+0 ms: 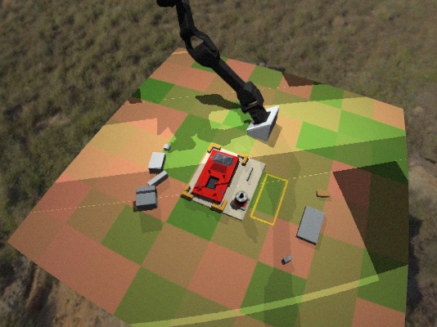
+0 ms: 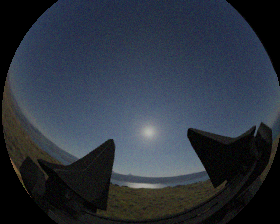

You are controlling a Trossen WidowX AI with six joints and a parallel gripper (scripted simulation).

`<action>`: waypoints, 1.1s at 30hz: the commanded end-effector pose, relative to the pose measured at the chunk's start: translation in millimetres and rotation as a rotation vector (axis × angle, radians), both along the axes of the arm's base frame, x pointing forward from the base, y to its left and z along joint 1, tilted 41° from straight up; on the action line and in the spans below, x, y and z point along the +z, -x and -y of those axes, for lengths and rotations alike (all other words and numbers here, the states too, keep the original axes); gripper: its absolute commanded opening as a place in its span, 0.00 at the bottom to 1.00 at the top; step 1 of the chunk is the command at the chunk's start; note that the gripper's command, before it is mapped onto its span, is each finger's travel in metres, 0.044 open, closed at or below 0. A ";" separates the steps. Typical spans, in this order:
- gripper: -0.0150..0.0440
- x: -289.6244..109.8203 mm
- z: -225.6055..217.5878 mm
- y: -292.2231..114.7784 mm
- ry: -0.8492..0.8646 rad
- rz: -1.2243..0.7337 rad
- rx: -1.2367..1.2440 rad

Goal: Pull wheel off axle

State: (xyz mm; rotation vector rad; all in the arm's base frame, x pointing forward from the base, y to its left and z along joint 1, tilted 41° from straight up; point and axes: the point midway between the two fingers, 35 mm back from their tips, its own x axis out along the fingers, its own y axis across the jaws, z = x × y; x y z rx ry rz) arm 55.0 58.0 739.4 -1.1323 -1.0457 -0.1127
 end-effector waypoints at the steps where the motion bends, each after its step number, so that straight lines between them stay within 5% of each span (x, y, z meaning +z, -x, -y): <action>1: 0.89 0.2 0.1 0.8 0.000 0.003 0.000; 4: 0.76 3.5 2.4 12.2 -0.008 0.043 0.001; 18: 0.76 24.5 37.9 119.9 -0.112 0.381 0.265; 33: 0.76 18.4 150.5 202.0 -0.363 0.707 0.595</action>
